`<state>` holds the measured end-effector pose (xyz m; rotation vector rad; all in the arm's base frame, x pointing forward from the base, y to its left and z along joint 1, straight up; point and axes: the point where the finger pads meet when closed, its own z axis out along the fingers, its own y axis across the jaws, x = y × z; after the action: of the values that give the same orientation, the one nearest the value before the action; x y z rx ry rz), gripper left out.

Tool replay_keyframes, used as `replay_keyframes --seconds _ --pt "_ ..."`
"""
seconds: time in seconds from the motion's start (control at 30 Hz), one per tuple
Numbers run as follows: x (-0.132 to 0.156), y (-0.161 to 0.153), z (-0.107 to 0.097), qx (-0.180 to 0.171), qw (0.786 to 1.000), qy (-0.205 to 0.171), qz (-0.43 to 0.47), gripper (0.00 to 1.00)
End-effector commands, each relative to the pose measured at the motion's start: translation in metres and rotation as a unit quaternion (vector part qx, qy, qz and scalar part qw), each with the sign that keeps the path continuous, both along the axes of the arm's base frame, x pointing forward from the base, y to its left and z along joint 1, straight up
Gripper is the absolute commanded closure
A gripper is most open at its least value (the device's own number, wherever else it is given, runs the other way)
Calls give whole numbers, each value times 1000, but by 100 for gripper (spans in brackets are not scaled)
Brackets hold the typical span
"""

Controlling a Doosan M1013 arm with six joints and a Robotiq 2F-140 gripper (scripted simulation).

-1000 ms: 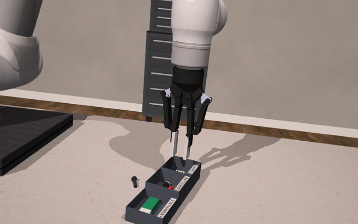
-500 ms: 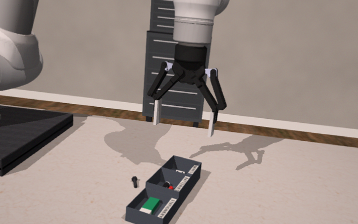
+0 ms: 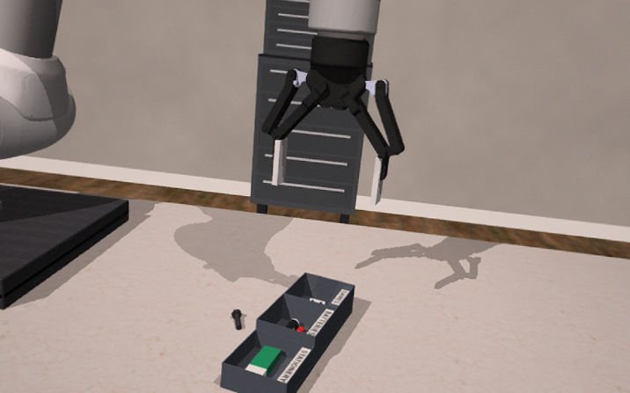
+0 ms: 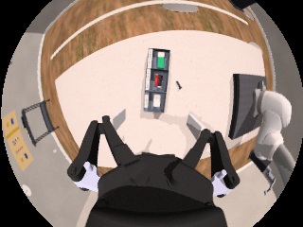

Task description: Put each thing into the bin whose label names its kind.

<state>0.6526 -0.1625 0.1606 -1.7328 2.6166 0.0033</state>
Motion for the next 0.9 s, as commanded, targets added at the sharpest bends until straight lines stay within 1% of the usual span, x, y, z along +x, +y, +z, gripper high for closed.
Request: replay_keyframes --seconds 0.0,0.1,0.87 --pt "0 0 12 0 1000 0 0 0" --pt "0 0 14 0 1000 0 0 0" --pt "0 0 14 0 1000 0 0 0"
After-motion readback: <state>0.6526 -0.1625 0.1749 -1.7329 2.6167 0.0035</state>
